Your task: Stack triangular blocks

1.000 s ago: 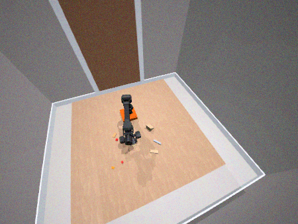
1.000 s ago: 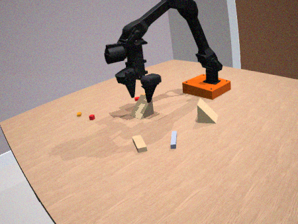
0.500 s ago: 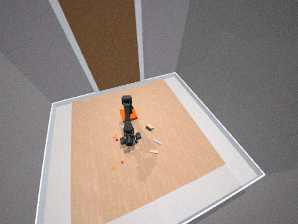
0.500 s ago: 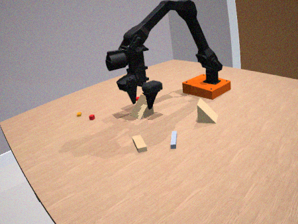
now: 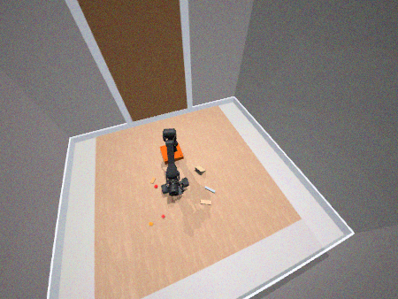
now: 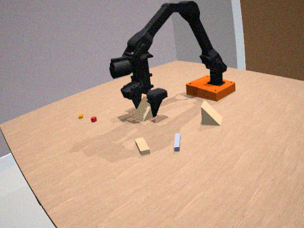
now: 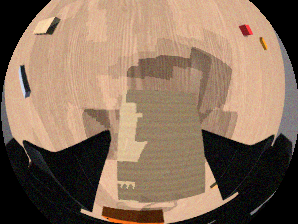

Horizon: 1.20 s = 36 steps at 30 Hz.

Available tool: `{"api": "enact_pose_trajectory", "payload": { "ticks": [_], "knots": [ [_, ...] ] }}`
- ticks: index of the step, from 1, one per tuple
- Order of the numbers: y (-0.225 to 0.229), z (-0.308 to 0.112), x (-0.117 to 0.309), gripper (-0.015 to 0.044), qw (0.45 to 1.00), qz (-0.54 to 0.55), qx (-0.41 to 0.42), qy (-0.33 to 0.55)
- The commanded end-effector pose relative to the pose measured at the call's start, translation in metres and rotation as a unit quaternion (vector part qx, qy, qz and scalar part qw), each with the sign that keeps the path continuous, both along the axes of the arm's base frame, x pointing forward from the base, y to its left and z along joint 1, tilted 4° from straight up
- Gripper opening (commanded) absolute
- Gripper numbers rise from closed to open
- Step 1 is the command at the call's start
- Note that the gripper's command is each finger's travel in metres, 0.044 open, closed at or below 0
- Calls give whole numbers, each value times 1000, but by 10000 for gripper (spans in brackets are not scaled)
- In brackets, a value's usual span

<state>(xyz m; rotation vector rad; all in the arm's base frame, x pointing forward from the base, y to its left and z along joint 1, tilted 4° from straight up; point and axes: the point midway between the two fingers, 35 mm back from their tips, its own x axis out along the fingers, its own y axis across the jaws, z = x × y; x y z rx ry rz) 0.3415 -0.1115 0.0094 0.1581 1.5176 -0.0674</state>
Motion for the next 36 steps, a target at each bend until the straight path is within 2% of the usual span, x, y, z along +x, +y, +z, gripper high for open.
{"api": "enact_pose_trajectory", "payload": {
  "ticks": [1,3,10,15,20,28,36],
  "knots": [
    [0,-3,-1,361,1000,-2,-1,2],
    [0,-3,-1,309,1000,-2,-1,2],
    [0,-3,-1,262,1000,-2,-1,2],
    [0,0,-1,131,1000,-2,-1,2],
    [-1,21,-2,0,1000,-1,-1,2],
    [-1,28,-2,0,1000,-2,-1,1],
    [-1,26,-2,0,999,-54,1,3]
  ]
}}
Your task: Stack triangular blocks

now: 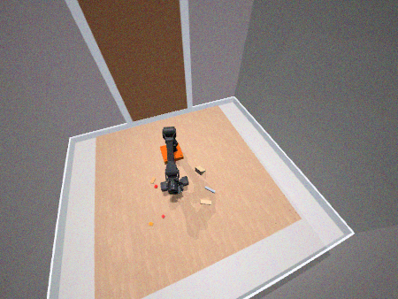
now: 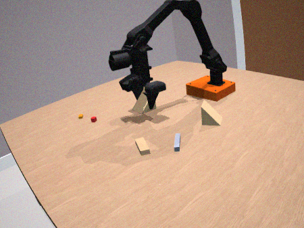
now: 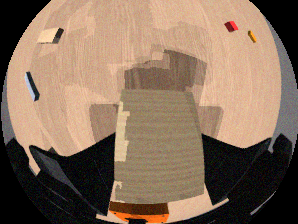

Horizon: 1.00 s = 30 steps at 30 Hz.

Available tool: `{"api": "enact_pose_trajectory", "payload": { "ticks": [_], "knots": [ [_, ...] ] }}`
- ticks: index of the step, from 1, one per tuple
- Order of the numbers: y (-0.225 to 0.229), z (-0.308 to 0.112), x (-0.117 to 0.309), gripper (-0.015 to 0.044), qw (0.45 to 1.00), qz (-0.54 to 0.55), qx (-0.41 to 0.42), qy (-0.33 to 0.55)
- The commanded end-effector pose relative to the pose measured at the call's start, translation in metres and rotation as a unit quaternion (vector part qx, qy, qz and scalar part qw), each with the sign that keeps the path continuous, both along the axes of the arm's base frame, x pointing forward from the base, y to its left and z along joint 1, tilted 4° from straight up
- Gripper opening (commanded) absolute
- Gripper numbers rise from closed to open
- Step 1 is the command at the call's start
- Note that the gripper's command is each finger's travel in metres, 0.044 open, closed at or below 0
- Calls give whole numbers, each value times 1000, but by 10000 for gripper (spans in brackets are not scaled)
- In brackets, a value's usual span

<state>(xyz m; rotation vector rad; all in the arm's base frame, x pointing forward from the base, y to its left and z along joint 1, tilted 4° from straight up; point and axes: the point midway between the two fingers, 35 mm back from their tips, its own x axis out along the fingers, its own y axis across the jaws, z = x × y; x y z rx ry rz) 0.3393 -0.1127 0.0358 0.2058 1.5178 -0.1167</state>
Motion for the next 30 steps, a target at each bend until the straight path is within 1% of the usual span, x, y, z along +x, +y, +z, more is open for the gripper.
{"api": "enact_pose_trajectory", "payload": {
  "ticks": [1,16,30],
  "knots": [
    [0,0,0,0,999,-36,2,1],
    [-1,0,0,0,970,-244,12,12],
    [-1,0,-1,0,908,-418,20,21]
  ]
}}
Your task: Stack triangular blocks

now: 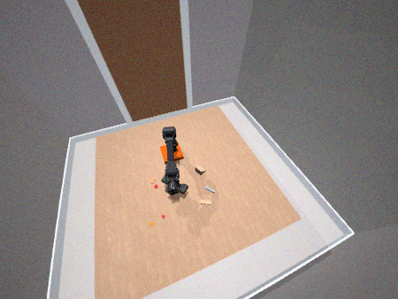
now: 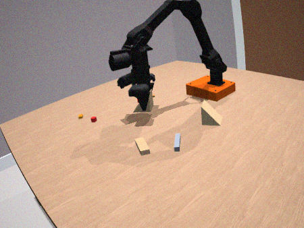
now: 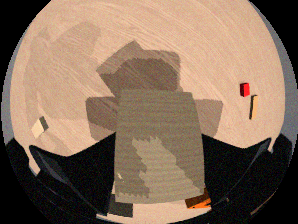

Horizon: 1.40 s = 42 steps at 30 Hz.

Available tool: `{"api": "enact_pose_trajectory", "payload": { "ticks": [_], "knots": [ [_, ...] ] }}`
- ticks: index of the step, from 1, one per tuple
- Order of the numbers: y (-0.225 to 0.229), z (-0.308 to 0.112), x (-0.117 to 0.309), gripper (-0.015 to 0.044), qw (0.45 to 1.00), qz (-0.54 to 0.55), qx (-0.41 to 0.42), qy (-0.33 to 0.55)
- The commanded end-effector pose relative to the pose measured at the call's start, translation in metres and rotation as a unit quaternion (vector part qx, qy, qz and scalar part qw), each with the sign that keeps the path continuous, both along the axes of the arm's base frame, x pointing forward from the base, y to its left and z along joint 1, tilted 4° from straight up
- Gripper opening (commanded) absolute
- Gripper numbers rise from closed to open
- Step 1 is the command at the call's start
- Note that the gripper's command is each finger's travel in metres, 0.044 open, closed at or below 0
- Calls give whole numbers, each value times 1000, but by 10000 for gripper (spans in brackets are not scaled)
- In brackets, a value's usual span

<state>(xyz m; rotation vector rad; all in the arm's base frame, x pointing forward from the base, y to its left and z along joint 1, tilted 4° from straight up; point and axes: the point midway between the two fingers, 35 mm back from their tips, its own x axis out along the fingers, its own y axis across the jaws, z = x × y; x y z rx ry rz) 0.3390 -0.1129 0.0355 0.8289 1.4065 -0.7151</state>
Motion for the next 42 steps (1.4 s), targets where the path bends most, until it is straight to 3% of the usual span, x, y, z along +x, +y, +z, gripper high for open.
{"api": "enact_pose_trajectory", "payload": {
  "ticks": [1,15,31,42],
  "knots": [
    [-1,0,0,0,999,-51,1,3],
    [-1,0,-1,0,973,-230,10,12],
    [-1,0,-1,0,903,-429,20,23],
    [0,-10,0,0,901,-432,21,23]
  ]
}}
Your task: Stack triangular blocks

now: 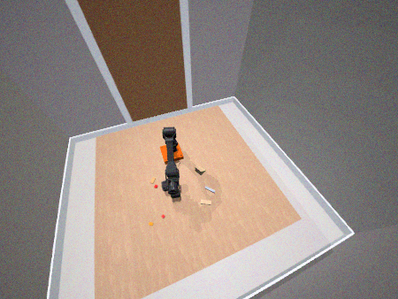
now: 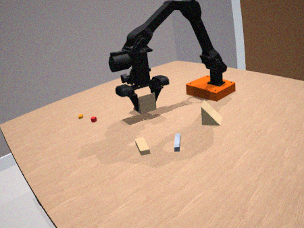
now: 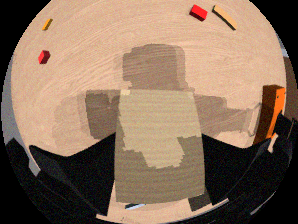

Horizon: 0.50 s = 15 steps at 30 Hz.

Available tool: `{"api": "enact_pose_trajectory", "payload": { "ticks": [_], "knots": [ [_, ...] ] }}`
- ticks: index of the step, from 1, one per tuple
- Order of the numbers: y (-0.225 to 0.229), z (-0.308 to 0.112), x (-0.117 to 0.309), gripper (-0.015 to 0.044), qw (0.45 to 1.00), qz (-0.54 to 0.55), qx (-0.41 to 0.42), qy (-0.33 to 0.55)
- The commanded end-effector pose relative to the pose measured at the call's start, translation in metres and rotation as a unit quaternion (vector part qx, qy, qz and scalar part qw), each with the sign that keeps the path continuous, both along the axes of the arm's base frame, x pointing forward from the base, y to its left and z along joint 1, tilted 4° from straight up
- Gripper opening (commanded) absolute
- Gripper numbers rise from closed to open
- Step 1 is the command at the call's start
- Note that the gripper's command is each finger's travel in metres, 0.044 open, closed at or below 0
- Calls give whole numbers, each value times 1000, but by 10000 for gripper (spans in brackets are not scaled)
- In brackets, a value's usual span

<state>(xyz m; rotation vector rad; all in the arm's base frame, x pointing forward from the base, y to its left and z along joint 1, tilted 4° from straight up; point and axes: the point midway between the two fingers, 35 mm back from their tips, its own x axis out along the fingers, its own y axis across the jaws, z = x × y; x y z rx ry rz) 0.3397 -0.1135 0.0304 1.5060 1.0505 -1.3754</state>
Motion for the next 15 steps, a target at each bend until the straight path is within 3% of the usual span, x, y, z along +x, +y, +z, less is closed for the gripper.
{"api": "enact_pose_trajectory", "payload": {
  "ticks": [1,15],
  "knots": [
    [1,-7,-1,0,1000,0,0,2],
    [2,-22,0,0,1000,10,1,1]
  ]
}}
